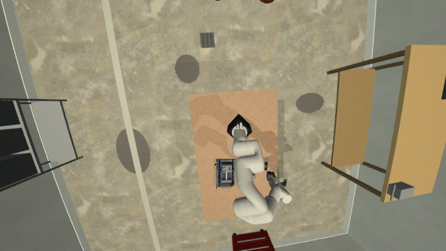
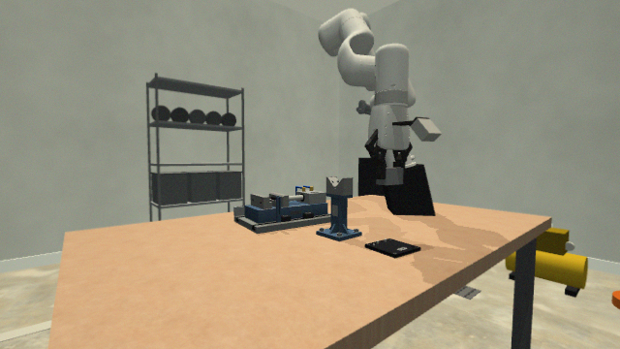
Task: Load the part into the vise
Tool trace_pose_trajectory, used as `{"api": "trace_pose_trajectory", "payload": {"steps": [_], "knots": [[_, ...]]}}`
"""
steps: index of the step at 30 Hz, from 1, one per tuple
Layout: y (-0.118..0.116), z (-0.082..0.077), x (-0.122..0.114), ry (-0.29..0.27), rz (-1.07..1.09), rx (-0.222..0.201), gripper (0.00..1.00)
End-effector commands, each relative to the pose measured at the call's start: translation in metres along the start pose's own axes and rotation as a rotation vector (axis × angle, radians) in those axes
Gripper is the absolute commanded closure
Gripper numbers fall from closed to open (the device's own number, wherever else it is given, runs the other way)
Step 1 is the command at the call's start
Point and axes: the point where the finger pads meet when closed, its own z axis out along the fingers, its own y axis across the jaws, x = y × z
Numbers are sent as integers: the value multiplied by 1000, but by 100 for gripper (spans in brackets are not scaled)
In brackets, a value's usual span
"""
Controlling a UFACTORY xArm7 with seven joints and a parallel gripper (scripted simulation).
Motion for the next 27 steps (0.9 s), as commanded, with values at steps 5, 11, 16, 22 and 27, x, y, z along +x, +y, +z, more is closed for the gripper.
{"api": "trace_pose_trajectory", "payload": {"steps": [5, 11, 16, 22, 27], "knots": [[1, -31, 1, 3, 0, -2, 100], [1, -42, 1, 3, 0, -2, 100], [1, -53, 1, 3, 0, -2, 100], [1, -61, 1, 3, 0, -2, 100], [1, -64, 1, 3, 0, -2, 100]]}}
